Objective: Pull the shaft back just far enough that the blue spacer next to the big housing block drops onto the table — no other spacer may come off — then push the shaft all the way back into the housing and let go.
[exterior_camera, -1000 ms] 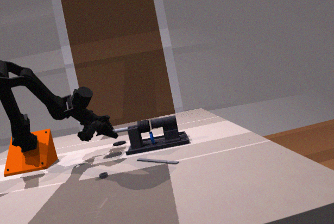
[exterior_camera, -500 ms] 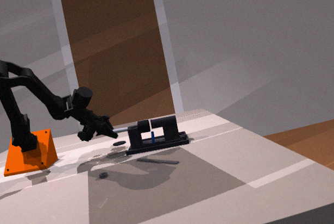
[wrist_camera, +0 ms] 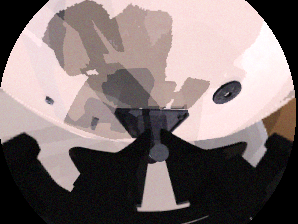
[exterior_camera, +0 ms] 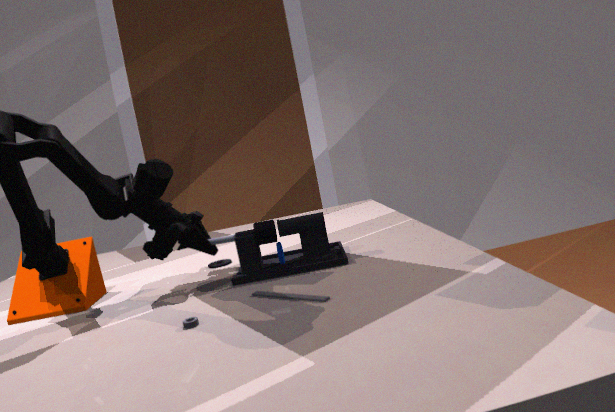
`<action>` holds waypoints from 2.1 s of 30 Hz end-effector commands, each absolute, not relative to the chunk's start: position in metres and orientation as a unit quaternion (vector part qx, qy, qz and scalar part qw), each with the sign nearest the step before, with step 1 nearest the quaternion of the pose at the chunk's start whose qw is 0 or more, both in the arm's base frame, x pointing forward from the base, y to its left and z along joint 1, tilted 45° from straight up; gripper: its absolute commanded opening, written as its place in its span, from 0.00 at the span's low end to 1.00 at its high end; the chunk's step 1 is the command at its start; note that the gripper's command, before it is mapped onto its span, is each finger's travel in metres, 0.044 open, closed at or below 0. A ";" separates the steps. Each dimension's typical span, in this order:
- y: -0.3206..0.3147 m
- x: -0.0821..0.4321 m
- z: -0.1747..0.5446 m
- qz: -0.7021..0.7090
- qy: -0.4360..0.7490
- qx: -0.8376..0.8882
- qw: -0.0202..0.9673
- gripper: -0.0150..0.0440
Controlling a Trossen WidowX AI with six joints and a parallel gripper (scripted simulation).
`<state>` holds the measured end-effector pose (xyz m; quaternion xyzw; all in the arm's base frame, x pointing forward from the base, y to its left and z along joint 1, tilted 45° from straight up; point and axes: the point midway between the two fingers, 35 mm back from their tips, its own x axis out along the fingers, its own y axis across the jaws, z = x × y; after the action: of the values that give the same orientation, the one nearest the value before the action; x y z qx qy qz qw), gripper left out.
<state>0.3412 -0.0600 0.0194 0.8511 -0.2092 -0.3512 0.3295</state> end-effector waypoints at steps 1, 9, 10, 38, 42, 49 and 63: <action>-0.060 0.346 0.021 -0.348 -0.210 0.853 0.327 0.25; -0.060 0.349 0.022 -0.348 -0.210 0.853 0.327 0.25; -0.060 0.350 0.022 -0.348 -0.210 0.853 0.327 0.25; -0.061 0.361 0.023 -0.348 -0.210 0.853 0.327 0.25; -0.061 0.362 0.023 -0.348 -0.210 0.853 0.327 0.25; -0.062 0.365 0.023 -0.347 -0.210 0.853 0.327 0.25; -0.062 0.370 0.024 -0.347 -0.210 0.853 0.327 0.25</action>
<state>0.3639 -0.0632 0.0205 0.8506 -0.2116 -0.3531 0.3271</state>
